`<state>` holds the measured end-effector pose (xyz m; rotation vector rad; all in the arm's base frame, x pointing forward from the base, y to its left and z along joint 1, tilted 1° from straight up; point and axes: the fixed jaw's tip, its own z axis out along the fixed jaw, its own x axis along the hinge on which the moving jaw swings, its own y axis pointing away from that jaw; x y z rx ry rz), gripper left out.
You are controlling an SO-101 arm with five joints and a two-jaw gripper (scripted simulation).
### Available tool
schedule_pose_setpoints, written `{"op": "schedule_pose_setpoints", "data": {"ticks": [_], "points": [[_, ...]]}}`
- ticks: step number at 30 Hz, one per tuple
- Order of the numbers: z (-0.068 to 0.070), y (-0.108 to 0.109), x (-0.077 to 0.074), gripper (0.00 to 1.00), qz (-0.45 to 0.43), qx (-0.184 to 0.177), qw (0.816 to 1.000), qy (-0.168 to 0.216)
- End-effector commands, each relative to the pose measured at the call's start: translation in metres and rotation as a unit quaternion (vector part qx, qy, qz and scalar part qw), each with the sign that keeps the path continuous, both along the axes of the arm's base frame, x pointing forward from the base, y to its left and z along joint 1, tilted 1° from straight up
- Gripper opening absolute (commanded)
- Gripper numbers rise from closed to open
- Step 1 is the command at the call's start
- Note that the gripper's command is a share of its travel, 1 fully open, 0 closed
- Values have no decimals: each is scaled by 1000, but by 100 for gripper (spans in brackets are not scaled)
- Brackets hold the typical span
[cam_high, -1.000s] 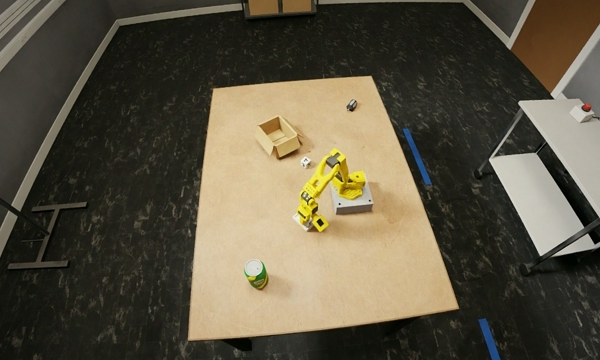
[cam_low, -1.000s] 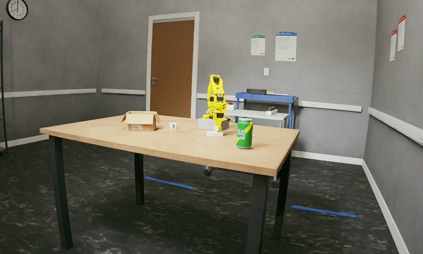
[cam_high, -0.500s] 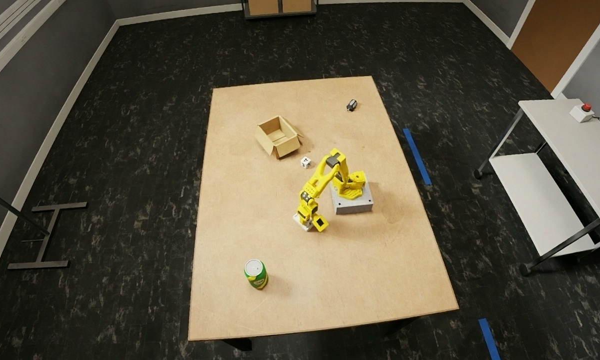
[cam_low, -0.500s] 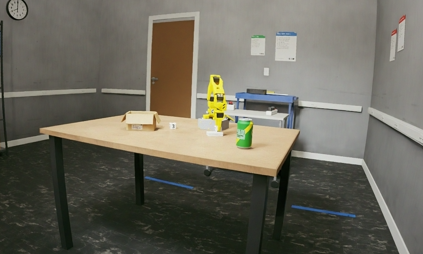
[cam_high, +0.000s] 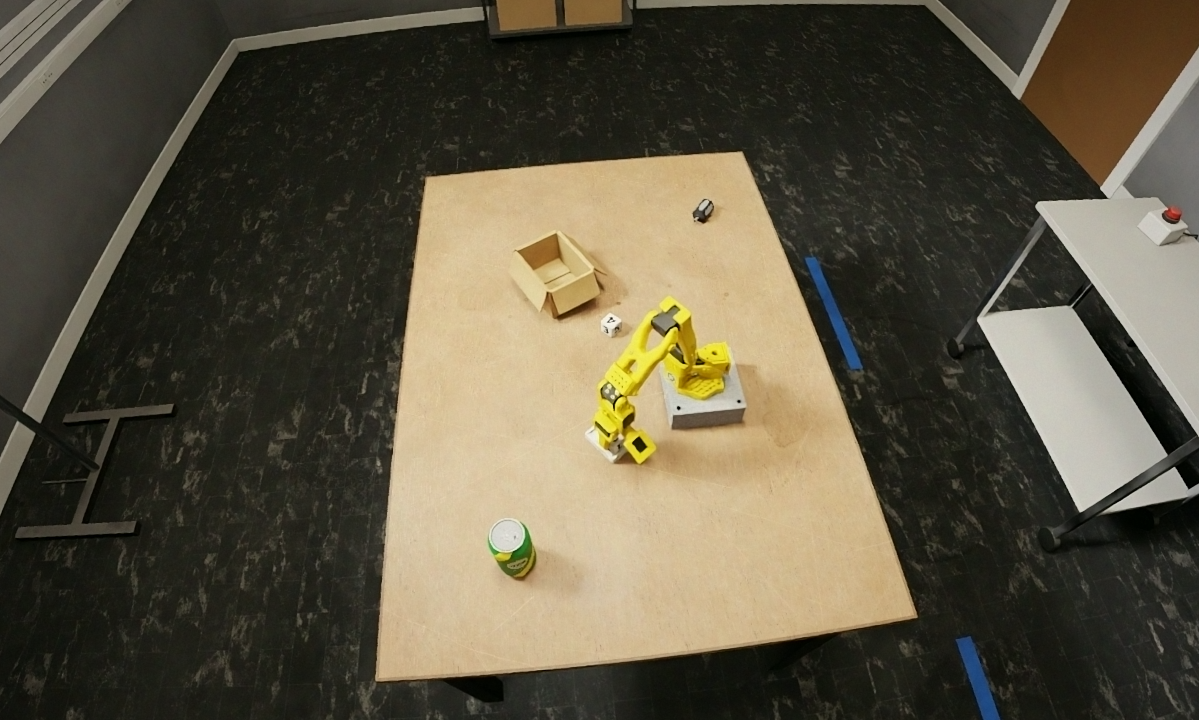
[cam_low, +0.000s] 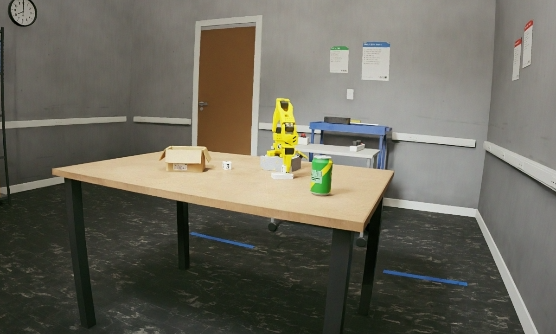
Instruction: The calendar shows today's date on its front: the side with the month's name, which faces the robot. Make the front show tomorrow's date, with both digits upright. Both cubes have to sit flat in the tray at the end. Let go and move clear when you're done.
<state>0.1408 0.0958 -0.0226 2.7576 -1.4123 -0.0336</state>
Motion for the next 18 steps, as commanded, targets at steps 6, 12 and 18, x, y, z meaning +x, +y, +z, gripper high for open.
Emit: {"op": "schedule_pose_setpoints", "data": {"ticks": [6, 12, 18], "points": [[5, 5, 4, 0, 1, 9, 1000, -12], [7, 6, 4, 0, 1, 9, 1000, -12], [8, 6, 4, 0, 1, 9, 1000, -12]]}}
